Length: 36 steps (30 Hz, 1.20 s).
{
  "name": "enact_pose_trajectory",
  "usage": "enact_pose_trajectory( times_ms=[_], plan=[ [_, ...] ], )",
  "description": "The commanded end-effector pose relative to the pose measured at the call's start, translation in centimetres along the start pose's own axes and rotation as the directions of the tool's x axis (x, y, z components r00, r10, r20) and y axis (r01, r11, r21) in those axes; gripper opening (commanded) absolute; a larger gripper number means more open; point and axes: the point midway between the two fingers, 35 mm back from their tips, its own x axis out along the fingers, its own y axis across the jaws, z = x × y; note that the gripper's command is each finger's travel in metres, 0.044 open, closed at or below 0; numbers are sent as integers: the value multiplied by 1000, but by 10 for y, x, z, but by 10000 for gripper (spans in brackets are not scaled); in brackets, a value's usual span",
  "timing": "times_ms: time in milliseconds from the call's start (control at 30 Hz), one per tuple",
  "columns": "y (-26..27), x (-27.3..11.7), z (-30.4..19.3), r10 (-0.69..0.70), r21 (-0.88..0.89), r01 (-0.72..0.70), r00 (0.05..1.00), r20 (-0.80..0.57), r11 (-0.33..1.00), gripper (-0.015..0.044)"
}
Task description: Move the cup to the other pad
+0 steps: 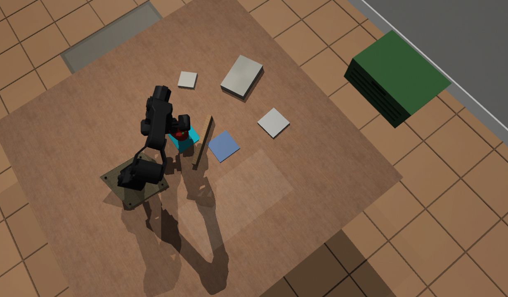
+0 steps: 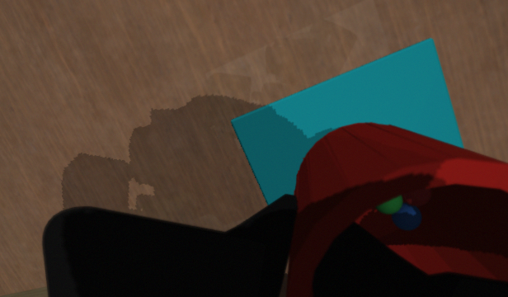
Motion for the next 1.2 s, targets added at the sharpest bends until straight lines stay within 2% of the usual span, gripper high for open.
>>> enact_pose_trajectory(
  times_ms=[0,733,900,1167],
  plan=[
    [1,9,-3,-2,-7,2,1000,-8,1000,0],
    [1,14,-2,1,0,-1,1000,-3,1000,0],
    [1,14,-2,1,0,-1,1000,-3,1000,128],
    [1,13,-2,1,0,-1,1000,-3,1000,128]
  ],
)
